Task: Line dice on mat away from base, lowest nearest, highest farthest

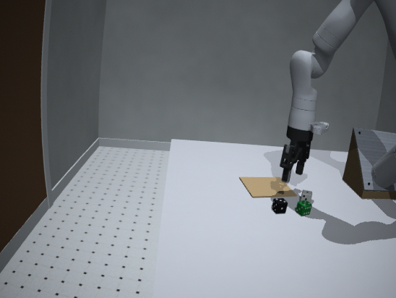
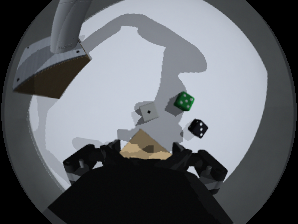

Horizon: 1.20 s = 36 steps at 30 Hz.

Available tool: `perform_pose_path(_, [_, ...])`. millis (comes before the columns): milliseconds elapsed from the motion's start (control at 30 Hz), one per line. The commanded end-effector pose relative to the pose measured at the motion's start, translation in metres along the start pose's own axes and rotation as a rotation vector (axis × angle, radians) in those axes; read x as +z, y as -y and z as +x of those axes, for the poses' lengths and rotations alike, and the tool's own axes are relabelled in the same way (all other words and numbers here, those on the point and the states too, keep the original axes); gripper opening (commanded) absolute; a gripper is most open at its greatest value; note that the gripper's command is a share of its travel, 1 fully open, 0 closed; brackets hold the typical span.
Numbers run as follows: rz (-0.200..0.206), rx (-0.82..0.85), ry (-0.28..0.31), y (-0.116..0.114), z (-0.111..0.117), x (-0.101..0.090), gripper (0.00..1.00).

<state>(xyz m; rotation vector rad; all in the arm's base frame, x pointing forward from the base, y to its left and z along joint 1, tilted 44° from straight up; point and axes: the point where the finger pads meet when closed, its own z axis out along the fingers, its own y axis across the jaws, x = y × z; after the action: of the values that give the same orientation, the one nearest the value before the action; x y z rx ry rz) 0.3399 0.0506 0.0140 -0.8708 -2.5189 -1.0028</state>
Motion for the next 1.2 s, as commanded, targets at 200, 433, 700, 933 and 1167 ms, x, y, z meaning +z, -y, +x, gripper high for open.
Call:
perform_pose_path(200, [0.000,0.000,0.001,0.000,0.000,0.000,1.00])
perform_pose_path(433, [0.000,0.000,0.001,0.000,0.000,0.000,1.00])
perform_pose_path(700, [0.000,0.000,0.001,0.000,0.000,0.000,1.00])
perform_pose_path(933, [0.000,0.000,0.001,0.000,-0.001,0.000,1.00])
perform_pose_path(1167, [0.000,0.000,0.001,-0.016,-0.005,0.000,1.00])
